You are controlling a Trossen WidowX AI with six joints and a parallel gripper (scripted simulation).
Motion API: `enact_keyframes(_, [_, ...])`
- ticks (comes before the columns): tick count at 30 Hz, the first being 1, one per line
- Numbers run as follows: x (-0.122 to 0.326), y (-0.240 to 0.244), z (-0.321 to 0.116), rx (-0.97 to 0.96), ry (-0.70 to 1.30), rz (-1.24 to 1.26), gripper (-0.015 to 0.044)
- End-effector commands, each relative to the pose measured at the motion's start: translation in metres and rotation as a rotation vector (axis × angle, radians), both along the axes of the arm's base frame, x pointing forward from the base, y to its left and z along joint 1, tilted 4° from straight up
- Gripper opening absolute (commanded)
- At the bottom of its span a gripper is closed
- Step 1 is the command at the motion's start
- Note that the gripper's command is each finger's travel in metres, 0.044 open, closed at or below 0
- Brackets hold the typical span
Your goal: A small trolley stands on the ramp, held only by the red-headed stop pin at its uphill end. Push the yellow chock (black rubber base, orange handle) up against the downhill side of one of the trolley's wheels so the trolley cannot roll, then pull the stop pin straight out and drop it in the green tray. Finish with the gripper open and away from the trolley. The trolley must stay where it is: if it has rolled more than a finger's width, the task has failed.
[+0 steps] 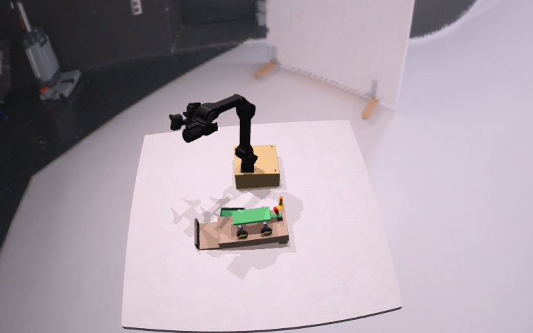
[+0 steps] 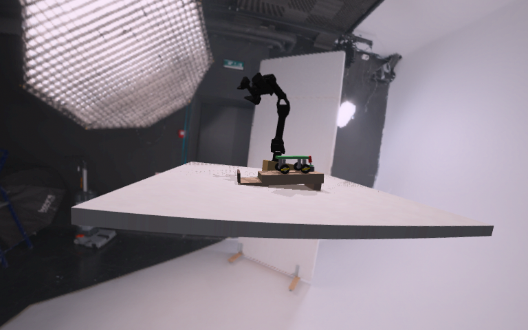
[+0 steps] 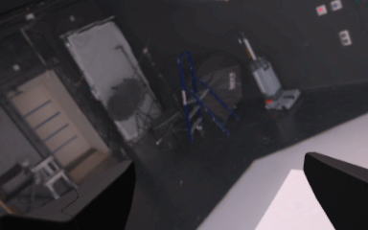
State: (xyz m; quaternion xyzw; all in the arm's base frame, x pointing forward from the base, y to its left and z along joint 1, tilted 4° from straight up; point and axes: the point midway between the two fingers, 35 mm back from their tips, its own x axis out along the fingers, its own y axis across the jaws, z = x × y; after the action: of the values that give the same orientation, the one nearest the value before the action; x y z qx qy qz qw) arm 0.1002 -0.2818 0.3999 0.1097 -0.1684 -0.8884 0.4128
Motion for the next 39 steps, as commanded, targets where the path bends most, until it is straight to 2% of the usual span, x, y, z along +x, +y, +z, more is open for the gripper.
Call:
enact_keyframes(1, [0.001,0.0,-0.001,0.001,-0.002,0.002,0.0374])
enact_keyframes(8, [0.035,0.011,-0.034,0.082,-0.103,0.132,0.019])
enact_keyframes(14, [0.071,0.029,-0.068,0.172,-0.203,0.26,0.019])
enact_keyframes(21, [0.122,0.072,-0.119,0.334,-0.34,0.432,0.019])
enact_keyframes(30, [0.166,0.148,-0.181,0.585,-0.473,0.602,0.019])
enact_keyframes(39, [0.179,0.239,-0.237,0.871,-0.543,0.708,0.019])
